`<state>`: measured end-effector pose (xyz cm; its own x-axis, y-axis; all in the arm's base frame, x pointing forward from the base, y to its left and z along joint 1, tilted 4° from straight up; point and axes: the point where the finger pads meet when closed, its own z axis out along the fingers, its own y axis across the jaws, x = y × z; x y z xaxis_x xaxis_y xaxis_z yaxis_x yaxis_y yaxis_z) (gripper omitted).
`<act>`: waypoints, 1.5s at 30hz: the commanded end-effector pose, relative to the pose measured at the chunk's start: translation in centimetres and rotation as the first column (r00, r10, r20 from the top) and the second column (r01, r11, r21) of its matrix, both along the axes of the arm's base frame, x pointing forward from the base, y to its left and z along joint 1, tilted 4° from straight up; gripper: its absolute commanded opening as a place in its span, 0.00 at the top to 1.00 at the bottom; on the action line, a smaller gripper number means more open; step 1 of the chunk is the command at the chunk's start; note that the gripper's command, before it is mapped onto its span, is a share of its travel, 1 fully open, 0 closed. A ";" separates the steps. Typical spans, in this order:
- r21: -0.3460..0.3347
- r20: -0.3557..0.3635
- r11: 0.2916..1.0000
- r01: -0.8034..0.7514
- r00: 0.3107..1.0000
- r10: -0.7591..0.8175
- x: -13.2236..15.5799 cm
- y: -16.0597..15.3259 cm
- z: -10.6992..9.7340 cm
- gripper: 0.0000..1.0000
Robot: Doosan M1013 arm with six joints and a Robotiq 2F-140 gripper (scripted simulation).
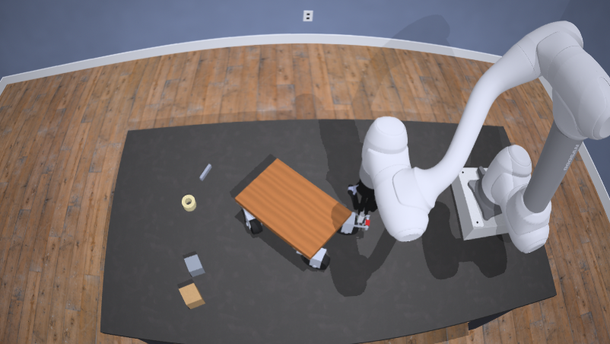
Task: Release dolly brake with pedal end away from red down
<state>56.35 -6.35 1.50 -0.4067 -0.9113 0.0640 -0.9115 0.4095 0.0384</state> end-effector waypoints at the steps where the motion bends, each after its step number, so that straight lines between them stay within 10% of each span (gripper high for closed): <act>1: -0.001 -0.003 1.000 0.001 1.000 -0.001 -0.2 -0.2 -0.4 1.00; 45: -0.001 -0.003 1.000 0.001 1.000 -0.001 -0.3 -0.2 -1.1 1.00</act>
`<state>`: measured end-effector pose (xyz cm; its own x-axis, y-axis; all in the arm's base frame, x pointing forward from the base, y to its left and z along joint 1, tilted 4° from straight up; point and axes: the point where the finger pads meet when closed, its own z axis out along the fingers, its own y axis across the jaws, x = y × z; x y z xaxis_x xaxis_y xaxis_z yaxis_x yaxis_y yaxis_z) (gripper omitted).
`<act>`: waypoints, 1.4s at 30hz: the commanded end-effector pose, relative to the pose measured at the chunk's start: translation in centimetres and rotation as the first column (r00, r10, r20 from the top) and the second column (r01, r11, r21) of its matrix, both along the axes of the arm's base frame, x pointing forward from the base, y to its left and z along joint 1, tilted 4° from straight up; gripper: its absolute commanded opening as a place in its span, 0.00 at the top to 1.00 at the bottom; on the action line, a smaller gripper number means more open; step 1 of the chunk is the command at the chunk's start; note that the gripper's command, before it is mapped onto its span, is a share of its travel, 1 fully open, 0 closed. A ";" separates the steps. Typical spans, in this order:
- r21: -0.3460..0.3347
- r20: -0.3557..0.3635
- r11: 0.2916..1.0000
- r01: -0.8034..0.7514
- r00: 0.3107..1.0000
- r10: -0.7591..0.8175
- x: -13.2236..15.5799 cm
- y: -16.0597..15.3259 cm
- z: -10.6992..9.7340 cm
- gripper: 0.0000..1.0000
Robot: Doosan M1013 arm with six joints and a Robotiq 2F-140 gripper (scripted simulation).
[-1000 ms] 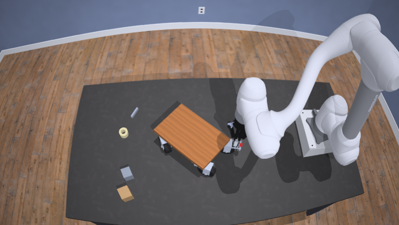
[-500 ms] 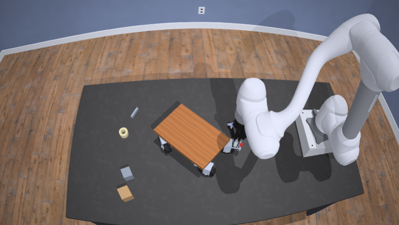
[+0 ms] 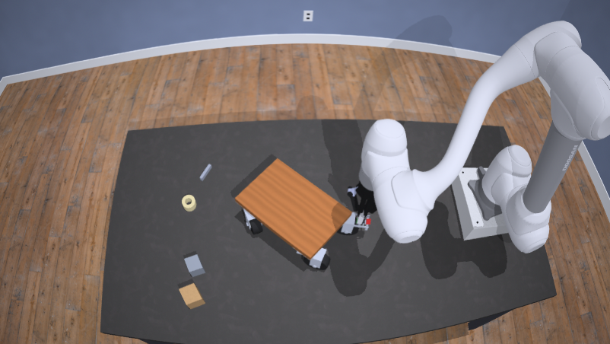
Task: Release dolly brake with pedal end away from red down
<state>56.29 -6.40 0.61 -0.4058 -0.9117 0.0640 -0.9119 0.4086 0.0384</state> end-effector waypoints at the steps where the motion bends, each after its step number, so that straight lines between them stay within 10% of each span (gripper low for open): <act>1: -0.001 -0.003 1.000 0.002 1.000 -0.002 -0.2 -0.2 -0.2 1.00; 24: -0.001 -0.003 1.000 0.002 1.000 -0.002 0.3 0.1 6.9 1.00; 42: -0.001 -0.003 1.000 0.002 1.000 -0.002 0.3 0.2 7.6 1.00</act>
